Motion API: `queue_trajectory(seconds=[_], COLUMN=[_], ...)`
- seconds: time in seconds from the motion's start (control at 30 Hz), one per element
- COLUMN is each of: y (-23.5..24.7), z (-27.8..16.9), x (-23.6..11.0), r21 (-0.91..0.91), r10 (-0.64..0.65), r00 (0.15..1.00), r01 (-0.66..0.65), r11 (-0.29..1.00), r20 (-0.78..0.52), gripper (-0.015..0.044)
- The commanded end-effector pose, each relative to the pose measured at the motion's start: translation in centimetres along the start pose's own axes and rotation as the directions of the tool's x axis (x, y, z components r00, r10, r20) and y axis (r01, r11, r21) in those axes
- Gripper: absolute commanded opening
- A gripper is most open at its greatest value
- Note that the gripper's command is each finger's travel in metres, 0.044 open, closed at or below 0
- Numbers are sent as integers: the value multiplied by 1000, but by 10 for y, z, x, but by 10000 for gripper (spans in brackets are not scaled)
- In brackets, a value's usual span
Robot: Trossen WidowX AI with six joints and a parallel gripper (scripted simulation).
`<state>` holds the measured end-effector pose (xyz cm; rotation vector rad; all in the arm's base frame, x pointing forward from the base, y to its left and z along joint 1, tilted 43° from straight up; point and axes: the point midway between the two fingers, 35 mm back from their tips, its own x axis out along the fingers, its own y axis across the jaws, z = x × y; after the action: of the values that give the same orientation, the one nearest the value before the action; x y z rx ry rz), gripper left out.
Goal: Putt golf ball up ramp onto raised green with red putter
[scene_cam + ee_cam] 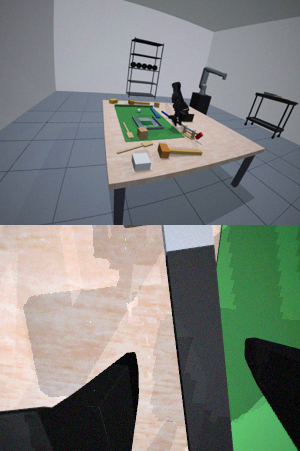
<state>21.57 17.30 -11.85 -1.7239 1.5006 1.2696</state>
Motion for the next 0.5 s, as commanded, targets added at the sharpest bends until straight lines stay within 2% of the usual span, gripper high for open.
queue_trajectory(seconds=[0.0,0.13,0.37,0.47], y=[0,0,0,-1], z=[0,0,0,3], x=[0,0,-1,-9], r21=[0,0,0,0], r10=[0,0,0,0], r00=[1000,1000,1000,1000], r01=[0,0,0,0], r11=[1000,1000,1000,1000], r20=[0,0,0,1], gripper=[151,46,0,0])
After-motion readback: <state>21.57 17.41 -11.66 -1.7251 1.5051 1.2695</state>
